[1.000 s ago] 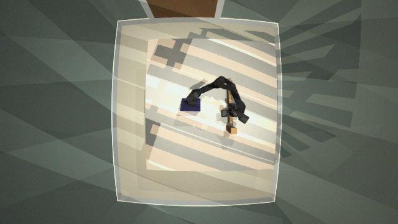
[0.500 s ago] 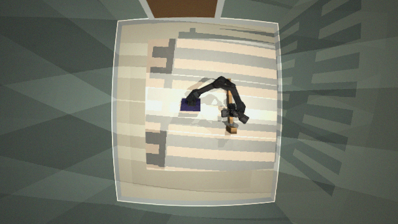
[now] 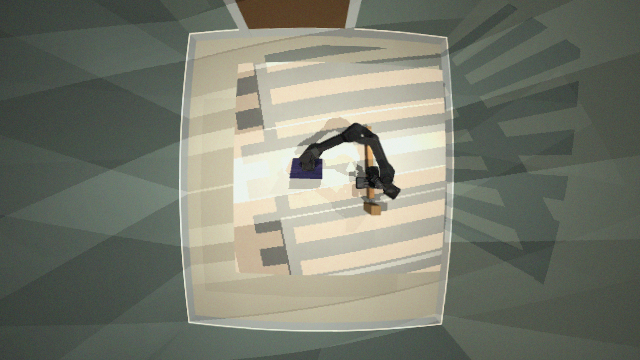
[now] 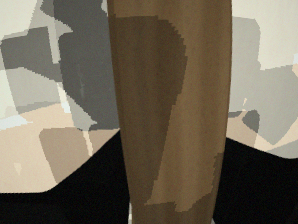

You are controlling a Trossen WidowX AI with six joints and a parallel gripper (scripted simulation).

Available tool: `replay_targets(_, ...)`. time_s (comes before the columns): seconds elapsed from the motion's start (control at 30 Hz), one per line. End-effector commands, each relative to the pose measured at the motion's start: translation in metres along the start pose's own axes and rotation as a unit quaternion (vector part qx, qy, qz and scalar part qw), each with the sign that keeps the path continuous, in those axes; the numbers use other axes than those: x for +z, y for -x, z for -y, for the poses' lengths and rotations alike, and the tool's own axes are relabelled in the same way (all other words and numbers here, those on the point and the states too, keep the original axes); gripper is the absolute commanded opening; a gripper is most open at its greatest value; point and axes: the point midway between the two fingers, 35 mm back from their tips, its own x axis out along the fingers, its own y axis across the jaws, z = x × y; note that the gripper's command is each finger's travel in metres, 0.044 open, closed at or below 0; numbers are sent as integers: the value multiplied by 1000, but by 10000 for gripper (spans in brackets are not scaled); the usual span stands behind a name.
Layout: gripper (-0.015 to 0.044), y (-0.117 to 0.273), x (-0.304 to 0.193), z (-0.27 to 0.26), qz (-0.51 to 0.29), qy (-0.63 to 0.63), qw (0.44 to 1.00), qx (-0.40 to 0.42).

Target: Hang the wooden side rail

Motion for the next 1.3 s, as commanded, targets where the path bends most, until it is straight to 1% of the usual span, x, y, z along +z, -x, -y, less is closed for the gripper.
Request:
replay_targets(0.0, 0, 3, -2, 2, -3, 3, 1000, -3)
replay_targets(1.27, 0, 4, -6, 1, -3, 3, 1000, -3)
